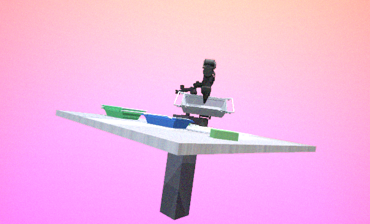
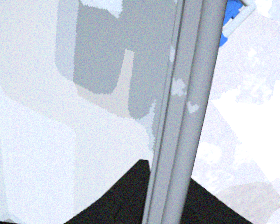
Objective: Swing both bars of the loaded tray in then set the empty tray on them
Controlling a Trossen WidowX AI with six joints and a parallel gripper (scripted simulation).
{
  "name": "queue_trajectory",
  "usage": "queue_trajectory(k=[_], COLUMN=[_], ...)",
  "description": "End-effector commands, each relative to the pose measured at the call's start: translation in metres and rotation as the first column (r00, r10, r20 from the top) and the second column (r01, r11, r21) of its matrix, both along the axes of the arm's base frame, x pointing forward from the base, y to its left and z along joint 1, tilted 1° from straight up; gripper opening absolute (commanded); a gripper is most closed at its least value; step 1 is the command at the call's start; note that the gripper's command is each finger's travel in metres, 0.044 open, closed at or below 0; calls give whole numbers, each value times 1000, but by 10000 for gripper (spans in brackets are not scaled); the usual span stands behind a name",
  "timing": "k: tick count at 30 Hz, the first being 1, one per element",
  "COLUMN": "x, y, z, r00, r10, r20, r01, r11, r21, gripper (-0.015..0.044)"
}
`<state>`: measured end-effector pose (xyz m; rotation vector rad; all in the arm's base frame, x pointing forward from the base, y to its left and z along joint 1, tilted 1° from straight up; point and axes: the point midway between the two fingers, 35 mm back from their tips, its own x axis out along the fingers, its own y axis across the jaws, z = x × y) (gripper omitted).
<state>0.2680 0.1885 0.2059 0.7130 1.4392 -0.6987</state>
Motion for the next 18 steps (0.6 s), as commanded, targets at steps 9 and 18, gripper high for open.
queue_trajectory(k=[9, 18], x=[24, 37], y=[-44, -76], z=[6, 6], r00=[992, 977], r10=[-123, -211], r20=[19, 19], r01=[123, 211], r11=[992, 977], r21=[11, 11], gripper=[0, 0])
